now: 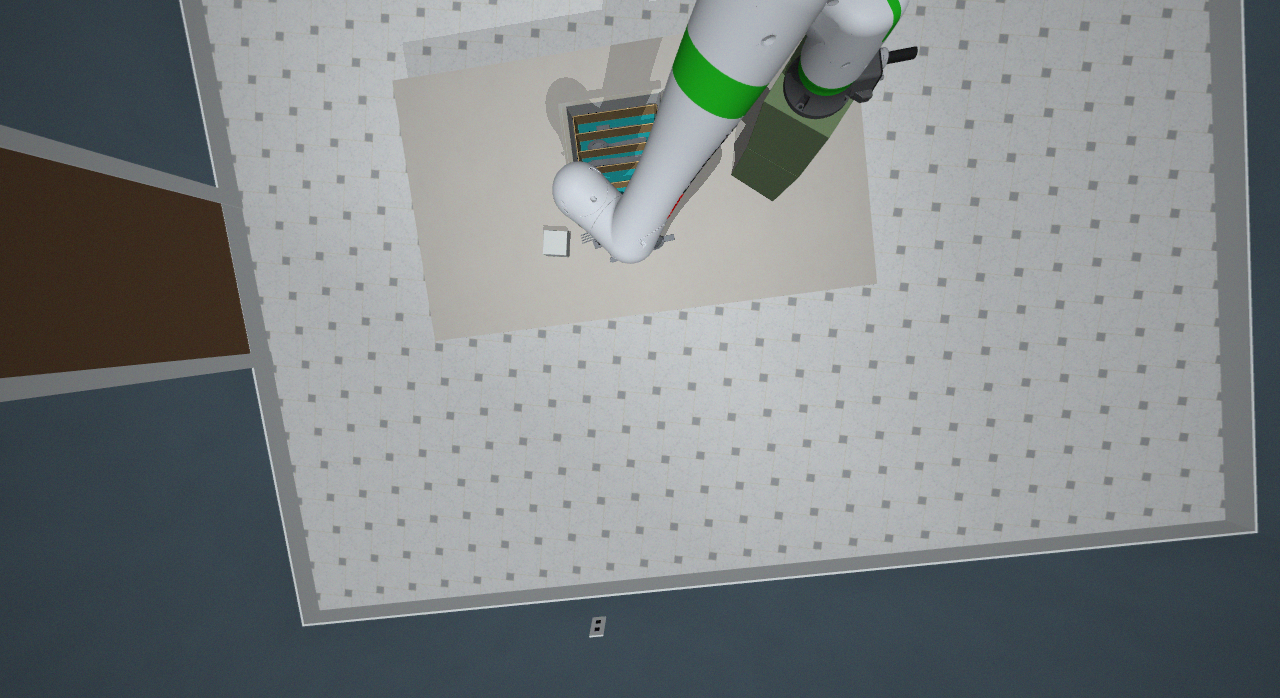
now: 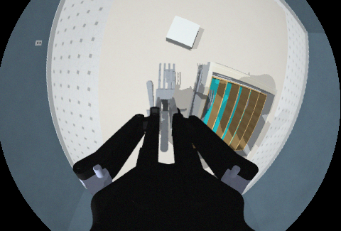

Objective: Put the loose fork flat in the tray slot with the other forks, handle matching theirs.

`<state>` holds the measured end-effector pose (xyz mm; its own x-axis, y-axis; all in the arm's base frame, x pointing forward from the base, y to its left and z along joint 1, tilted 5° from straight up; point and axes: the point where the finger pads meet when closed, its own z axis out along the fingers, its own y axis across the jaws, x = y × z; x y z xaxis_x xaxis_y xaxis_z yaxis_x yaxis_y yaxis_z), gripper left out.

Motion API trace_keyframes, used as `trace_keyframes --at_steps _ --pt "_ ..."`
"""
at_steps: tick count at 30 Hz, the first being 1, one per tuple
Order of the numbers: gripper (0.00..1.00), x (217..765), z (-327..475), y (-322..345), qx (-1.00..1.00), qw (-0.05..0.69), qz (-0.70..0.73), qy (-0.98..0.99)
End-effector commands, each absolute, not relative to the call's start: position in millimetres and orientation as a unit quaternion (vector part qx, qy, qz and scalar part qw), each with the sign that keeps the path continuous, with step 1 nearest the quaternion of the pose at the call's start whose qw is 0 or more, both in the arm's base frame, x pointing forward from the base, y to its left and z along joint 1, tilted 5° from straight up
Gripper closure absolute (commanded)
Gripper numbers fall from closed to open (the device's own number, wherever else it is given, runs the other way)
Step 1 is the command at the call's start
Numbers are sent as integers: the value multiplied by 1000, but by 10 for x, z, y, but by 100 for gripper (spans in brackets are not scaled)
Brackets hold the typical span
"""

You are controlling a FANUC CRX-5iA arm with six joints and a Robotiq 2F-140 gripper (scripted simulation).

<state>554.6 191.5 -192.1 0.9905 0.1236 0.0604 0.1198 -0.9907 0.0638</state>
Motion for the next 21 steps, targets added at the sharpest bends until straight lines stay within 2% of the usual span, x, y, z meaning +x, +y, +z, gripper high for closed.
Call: trace_keyframes --at_steps 1,18,21 --pt "98 5548 -1918 1915 997 30 32 61" --pt "98 5545 -1918 1896 997 30 32 61" --pt "98 5408 -1896 1266 997 30 32 61"
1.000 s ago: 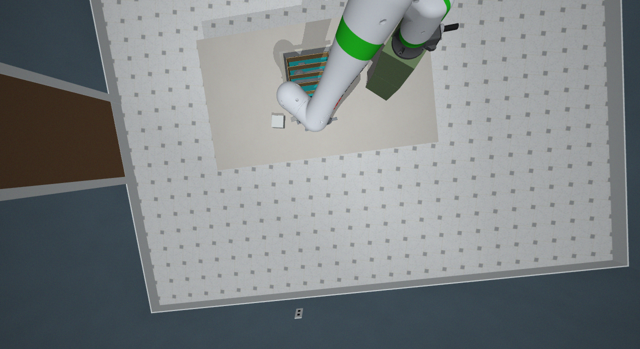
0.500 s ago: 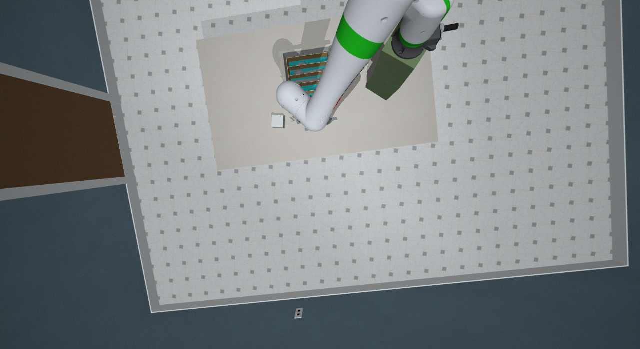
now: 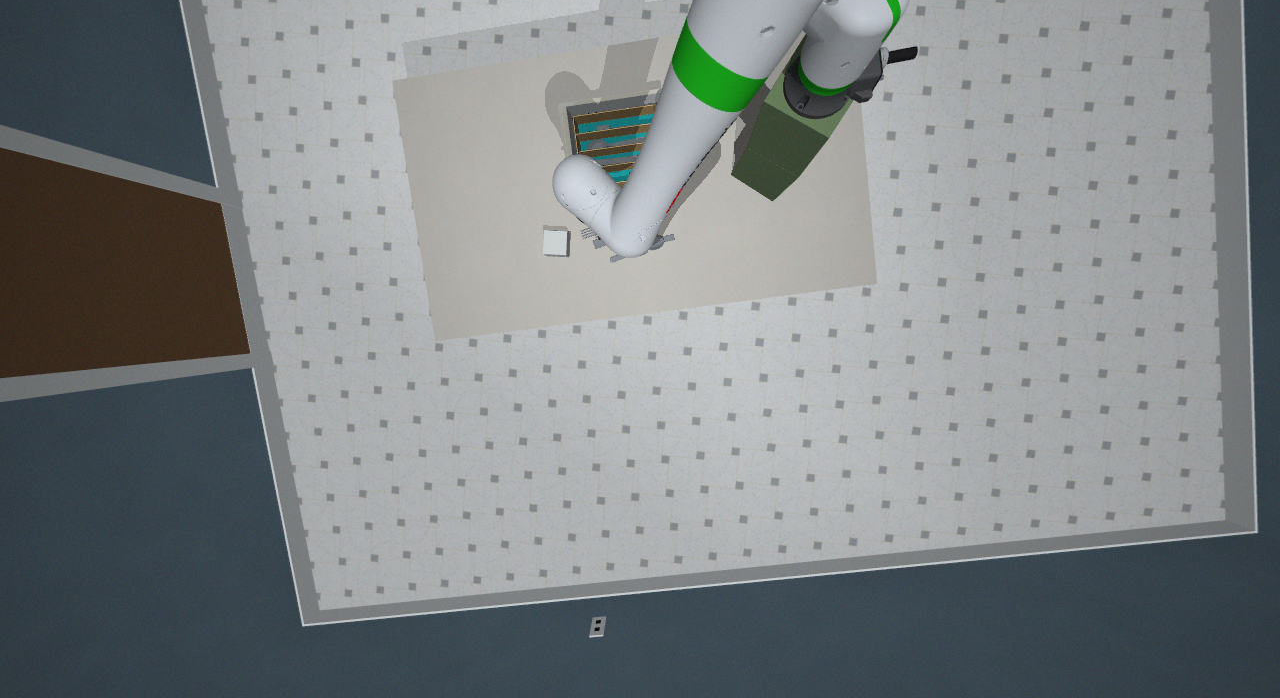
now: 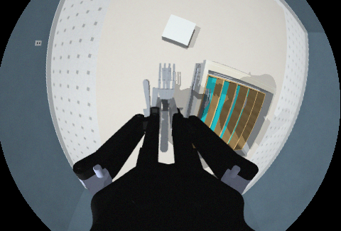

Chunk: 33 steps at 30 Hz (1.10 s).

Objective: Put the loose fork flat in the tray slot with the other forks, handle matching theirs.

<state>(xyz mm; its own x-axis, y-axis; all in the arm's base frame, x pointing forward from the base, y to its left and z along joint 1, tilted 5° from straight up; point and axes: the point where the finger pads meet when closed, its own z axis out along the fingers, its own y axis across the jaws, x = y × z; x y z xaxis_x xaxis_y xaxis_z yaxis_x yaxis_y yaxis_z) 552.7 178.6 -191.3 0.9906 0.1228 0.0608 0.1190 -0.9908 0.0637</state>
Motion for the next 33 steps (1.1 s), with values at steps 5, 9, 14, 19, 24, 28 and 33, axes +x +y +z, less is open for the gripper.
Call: trace_keyframes --at_steps 5,9,14,19,24,28,33 --pt "98 5167 -1883 719 997 30 32 61" --pt "98 5033 -1866 357 997 30 32 61" --pt "98 5033 -1866 357 997 30 32 61" --pt "98 5034 -1866 355 998 29 33 47" --pt "98 5037 -1864 352 999 28 34 7" --pt "98 5039 -1864 350 999 27 34 -8" --pt "98 5065 -1866 346 1000 29 -4 -9"
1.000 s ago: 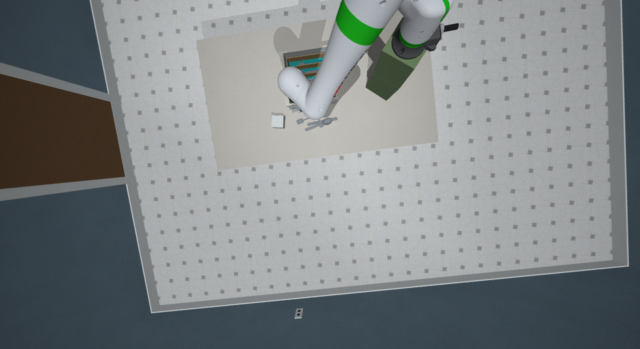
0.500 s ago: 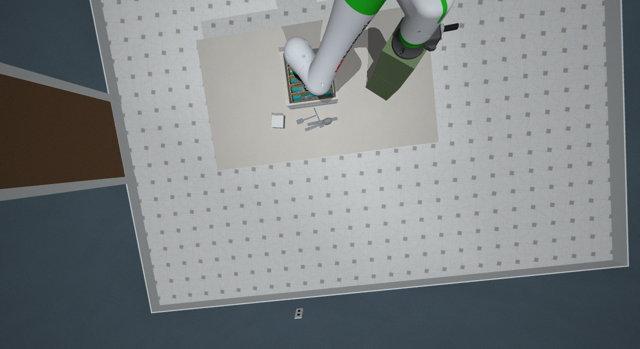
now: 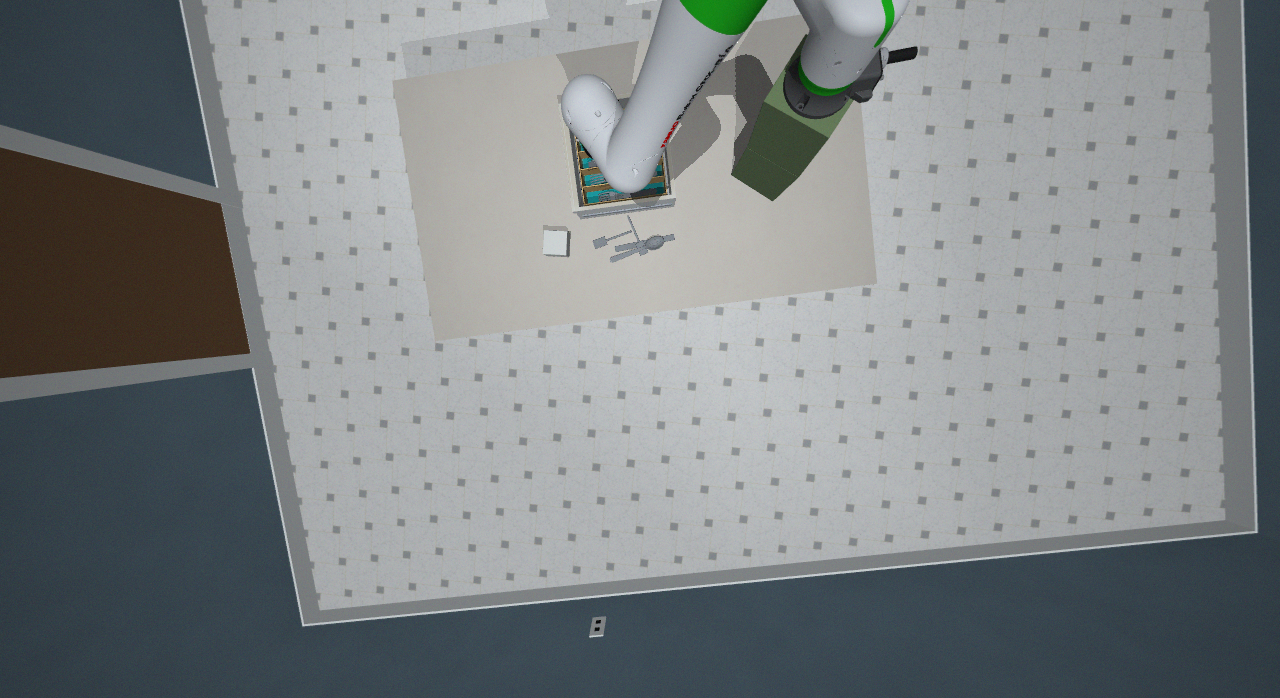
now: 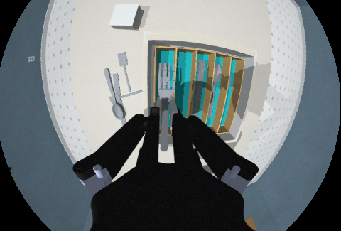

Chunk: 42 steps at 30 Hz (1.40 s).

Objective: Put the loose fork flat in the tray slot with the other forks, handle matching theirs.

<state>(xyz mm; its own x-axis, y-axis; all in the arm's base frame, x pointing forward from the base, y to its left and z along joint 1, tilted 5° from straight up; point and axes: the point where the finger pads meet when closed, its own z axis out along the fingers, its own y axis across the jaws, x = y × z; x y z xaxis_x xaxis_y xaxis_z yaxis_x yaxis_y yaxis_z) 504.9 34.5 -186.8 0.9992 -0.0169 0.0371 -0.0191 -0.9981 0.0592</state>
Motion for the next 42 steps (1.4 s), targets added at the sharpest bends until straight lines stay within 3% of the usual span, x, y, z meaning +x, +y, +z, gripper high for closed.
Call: trace_keyframes --at_steps 1,42 --pt "98 5067 -1864 352 999 28 -11 -9" --pt "98 5077 -1999 349 999 28 -14 -9"
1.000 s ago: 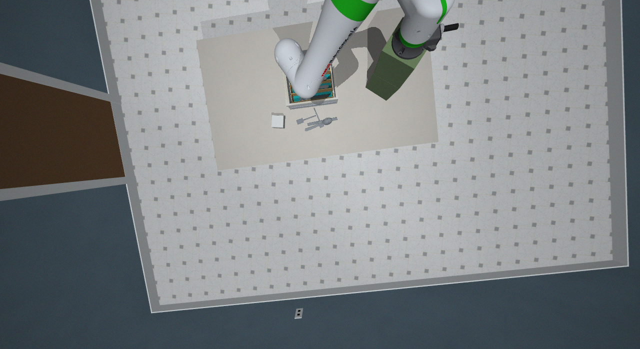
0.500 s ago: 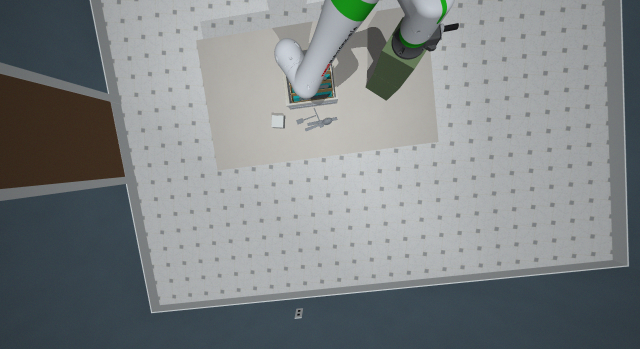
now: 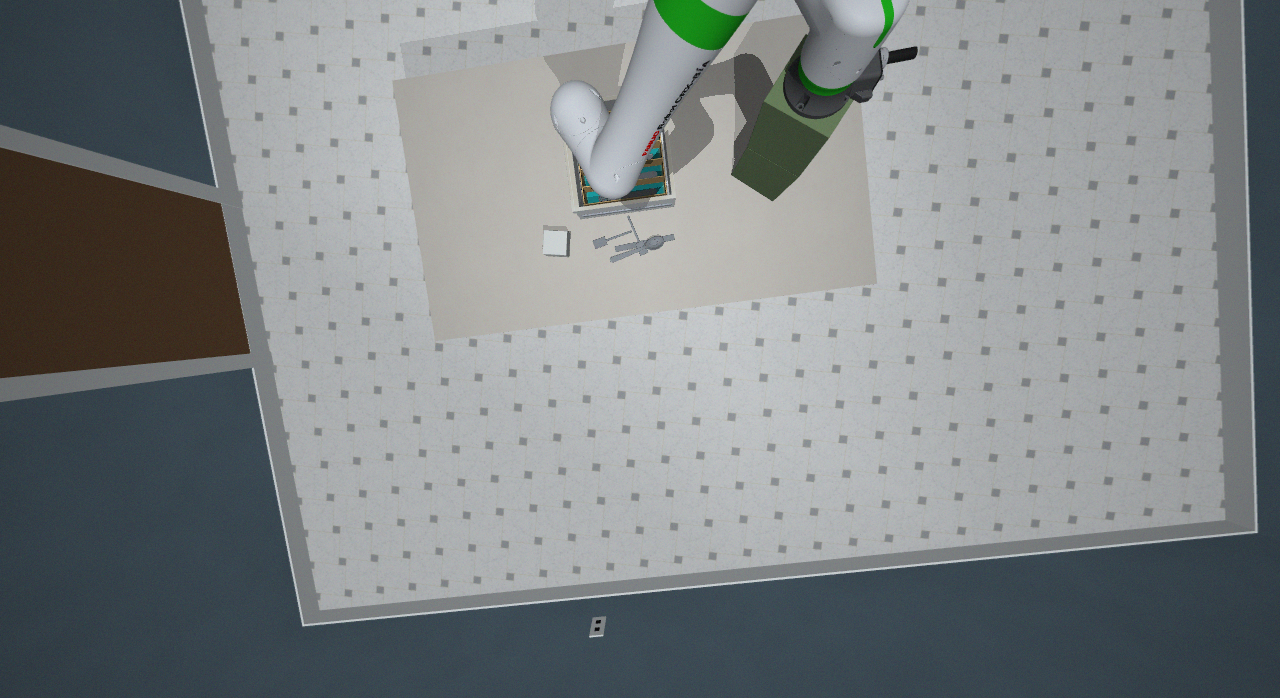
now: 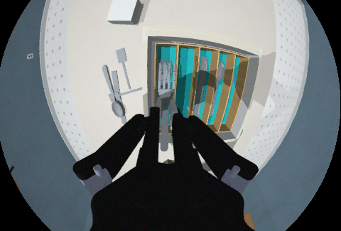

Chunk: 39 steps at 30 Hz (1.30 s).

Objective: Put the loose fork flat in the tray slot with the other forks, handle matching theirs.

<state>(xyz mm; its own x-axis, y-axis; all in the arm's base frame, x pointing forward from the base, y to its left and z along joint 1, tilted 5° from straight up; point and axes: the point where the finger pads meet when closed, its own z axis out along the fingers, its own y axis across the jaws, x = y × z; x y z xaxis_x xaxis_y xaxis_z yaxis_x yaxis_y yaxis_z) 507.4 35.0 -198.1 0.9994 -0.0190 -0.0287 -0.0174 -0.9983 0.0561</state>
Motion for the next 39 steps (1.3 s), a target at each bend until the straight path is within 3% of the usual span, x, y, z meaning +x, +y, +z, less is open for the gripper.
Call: trace_keyframes --at_steps 1,39 --pt "98 5078 -2019 347 999 28 -14 -9" --pt "98 5148 -3050 290 999 28 -14 -9"
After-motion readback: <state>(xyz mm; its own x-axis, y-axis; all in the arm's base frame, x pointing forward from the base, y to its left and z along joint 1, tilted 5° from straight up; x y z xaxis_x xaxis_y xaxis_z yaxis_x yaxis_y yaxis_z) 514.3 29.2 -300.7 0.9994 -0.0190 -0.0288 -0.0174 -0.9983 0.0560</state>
